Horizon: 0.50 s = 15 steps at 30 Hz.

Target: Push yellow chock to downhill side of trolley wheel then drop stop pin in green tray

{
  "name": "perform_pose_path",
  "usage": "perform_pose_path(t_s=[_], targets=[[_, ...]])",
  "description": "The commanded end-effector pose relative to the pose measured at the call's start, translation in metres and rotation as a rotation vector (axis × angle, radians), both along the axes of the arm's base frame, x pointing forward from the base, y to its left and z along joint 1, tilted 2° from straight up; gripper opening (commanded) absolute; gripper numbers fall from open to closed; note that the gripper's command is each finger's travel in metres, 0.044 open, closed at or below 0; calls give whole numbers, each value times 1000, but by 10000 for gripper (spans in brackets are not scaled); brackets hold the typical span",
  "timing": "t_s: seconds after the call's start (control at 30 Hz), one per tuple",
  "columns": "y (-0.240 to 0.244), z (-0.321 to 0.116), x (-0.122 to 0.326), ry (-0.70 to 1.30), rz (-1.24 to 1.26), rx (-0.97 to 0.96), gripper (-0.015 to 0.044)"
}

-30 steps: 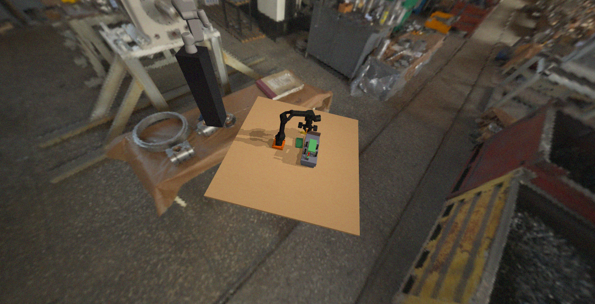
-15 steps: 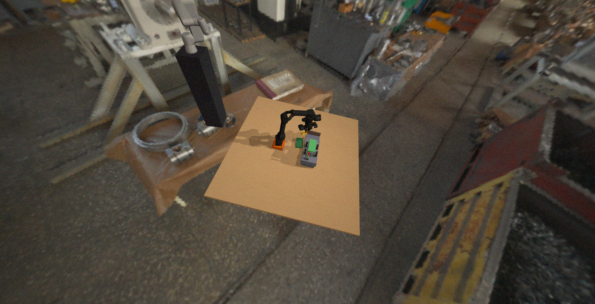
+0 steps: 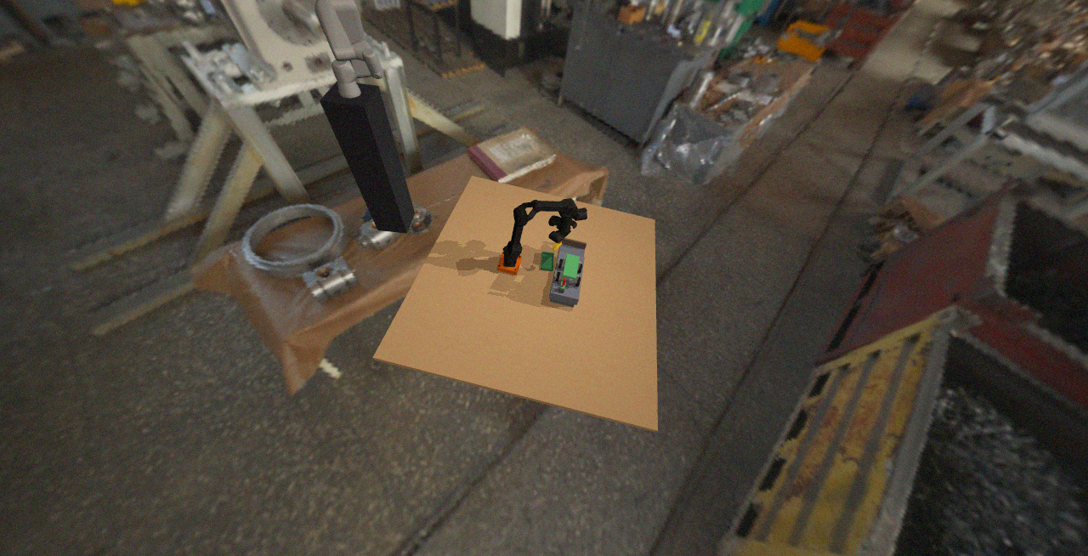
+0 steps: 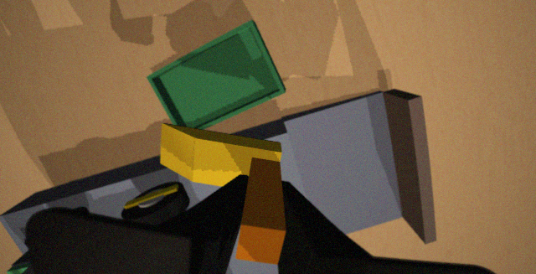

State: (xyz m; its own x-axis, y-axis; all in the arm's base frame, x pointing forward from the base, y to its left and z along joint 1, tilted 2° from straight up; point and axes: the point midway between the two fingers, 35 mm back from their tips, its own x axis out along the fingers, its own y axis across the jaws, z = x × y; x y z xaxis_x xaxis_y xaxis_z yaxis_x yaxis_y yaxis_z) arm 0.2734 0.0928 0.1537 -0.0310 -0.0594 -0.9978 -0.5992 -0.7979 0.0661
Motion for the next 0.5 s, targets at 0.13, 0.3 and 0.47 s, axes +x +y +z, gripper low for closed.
perform_pose_path(t_s=[0.13, 0.3, 0.47], targets=[[0, 1, 1, 14, 270, -16, 0], [1, 1, 1, 25, 397, -21, 0], [1, 1, 2, 25, 401, -22, 0]])
